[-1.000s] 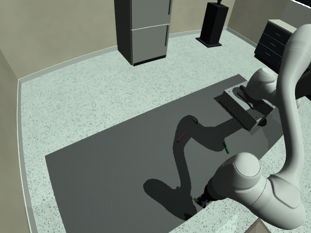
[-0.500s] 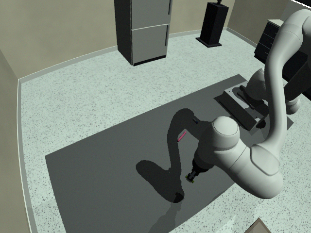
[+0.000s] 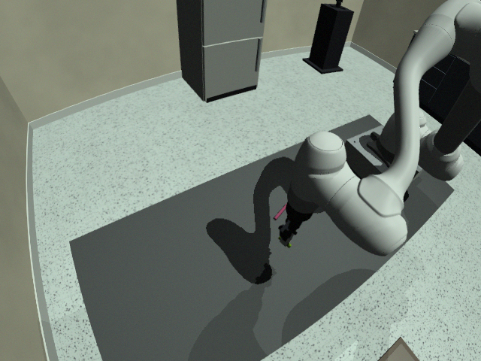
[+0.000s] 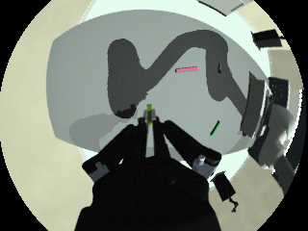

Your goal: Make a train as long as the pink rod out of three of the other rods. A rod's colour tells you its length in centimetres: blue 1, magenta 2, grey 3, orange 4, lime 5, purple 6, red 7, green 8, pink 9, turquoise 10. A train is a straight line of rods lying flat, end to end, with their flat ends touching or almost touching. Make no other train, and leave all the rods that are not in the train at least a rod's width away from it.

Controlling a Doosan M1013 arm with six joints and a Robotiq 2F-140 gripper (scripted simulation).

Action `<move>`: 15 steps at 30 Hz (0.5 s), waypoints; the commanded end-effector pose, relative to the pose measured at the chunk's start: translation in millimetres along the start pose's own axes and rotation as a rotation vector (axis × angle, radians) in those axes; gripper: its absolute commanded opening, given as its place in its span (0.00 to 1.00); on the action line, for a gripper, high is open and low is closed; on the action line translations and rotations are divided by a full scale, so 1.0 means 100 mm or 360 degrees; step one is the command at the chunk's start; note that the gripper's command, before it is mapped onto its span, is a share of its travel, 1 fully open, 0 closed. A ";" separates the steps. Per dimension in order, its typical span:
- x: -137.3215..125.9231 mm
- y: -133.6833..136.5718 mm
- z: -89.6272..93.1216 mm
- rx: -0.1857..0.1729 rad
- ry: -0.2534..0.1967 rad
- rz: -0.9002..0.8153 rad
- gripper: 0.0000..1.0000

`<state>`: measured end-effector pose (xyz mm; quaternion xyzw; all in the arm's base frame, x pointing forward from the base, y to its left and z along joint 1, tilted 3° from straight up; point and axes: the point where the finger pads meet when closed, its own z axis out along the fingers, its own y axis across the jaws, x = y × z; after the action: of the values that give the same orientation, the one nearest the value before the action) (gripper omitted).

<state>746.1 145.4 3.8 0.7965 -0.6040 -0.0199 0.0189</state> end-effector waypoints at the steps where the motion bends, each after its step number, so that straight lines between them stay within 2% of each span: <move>1: 0.33 0.26 -0.03 0.0015 0.0007 0.0028 0.12; 4: 0.39 0.32 -0.03 0.0015 0.0007 0.0036 0.12; 5: 0.55 0.49 -0.03 0.0015 0.0007 0.0056 0.12; 15: 1.09 1.18 -0.02 0.0014 0.0006 0.0135 0.12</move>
<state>680.3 36.3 8.6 0.7744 -0.6322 -0.0193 0.0194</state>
